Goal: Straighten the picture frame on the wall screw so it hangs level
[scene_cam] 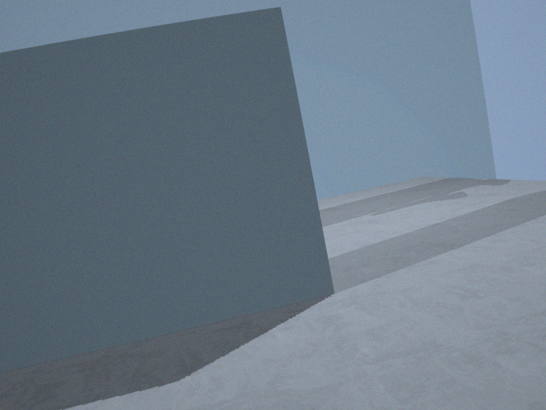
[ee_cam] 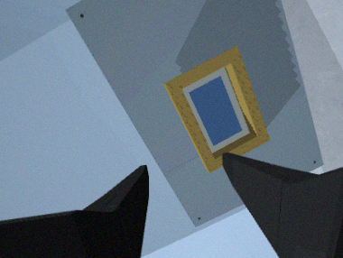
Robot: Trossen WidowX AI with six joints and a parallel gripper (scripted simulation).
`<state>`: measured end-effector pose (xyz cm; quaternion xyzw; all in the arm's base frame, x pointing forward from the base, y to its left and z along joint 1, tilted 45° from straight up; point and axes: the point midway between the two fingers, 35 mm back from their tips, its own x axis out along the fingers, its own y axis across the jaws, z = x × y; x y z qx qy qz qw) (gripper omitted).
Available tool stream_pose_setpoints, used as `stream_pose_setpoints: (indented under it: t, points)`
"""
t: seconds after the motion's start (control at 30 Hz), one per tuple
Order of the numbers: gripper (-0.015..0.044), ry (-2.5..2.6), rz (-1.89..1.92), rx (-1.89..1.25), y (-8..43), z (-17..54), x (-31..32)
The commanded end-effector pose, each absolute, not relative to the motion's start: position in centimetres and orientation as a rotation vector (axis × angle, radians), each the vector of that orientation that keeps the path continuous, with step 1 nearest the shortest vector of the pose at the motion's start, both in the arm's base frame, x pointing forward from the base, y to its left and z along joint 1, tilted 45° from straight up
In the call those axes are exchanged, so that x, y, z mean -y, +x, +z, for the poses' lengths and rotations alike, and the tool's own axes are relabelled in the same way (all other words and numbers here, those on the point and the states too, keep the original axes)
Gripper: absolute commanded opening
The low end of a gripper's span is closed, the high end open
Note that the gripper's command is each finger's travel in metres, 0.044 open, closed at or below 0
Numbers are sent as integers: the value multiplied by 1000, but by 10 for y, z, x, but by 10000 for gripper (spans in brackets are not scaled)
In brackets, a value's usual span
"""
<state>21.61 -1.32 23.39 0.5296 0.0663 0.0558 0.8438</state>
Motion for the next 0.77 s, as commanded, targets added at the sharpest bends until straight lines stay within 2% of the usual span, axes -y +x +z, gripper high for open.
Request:
stream_pose_setpoints:
  t: [0.0,0.73]
  points:
    - [260,1171,120,-144,196,238,6]
    - [260,1171,120,-144,196,238,6]
